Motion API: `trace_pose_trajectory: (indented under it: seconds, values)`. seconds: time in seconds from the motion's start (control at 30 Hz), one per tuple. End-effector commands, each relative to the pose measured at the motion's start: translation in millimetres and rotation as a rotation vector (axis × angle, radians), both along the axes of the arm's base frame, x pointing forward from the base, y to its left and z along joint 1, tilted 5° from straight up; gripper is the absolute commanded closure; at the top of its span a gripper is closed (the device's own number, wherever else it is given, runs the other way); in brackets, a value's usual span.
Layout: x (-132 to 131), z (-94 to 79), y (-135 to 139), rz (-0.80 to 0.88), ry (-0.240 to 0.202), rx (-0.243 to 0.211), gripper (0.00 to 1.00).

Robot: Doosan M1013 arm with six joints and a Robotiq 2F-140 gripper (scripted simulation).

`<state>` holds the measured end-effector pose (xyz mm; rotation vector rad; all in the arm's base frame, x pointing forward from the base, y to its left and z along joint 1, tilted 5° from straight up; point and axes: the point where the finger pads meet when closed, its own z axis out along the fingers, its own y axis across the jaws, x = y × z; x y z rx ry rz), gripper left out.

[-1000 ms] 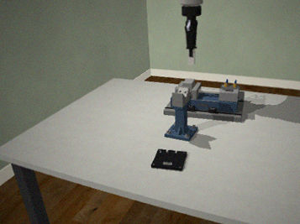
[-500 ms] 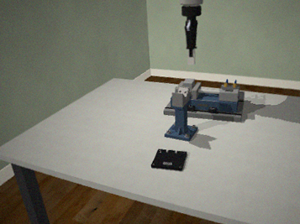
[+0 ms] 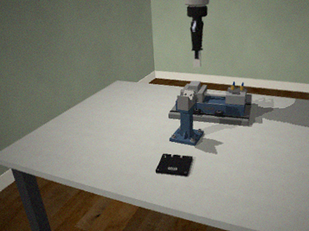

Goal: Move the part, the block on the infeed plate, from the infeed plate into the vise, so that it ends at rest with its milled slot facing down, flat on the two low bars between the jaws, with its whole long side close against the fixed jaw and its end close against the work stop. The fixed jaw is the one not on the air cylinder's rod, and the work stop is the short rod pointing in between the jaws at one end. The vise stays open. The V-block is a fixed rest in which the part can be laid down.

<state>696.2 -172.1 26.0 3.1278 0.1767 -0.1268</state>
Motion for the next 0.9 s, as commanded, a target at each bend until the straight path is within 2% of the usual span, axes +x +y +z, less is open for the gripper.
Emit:
trace_pose_trajectory:
  seconds: [0.0,0.27,0.87]
  values:
    - [-0.7,-3.6,-2.8,0.008,0.004,0.000,1.00]
    - [-1.0,-8.8,-2.9,0.008,0.004,0.000,1.00]
    - [-2.2,-32.4,-3.0,0.008,0.004,0.000,1.00]
